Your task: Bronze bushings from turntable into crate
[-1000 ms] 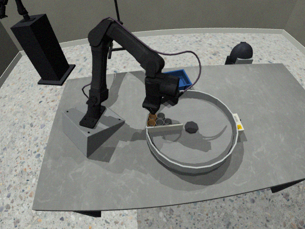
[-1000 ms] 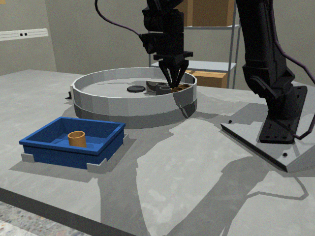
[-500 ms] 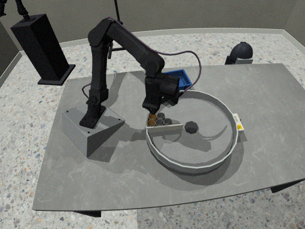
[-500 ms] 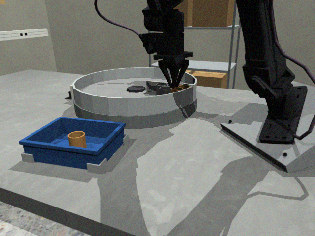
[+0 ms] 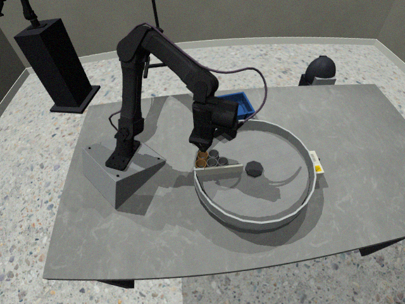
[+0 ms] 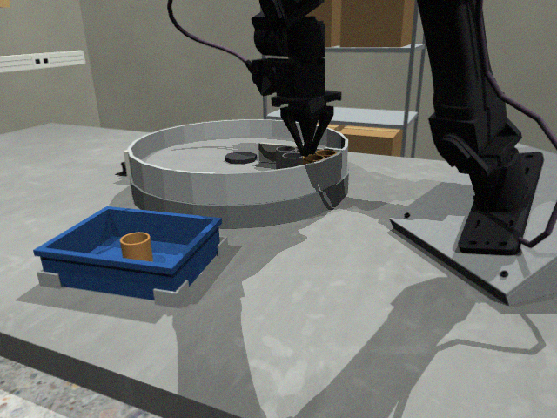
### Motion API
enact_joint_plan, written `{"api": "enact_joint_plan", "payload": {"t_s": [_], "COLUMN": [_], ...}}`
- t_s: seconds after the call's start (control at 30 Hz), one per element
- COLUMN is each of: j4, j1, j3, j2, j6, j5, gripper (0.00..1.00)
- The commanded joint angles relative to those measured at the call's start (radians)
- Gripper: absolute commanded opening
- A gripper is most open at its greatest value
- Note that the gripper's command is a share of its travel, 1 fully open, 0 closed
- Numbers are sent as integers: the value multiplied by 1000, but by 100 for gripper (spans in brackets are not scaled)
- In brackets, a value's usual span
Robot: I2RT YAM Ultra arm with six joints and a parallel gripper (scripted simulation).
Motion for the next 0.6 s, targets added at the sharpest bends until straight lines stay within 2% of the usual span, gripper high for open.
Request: {"api": "enact_joint_plan", "payload": {"t_s": [0.0, 0.57], "j4": [8, 14], "j1": [-15, -15], "j3": [33, 21], "j2": [-12, -24], "j6": [5, 5], "j5": [4, 4], "gripper": [15, 15]}}
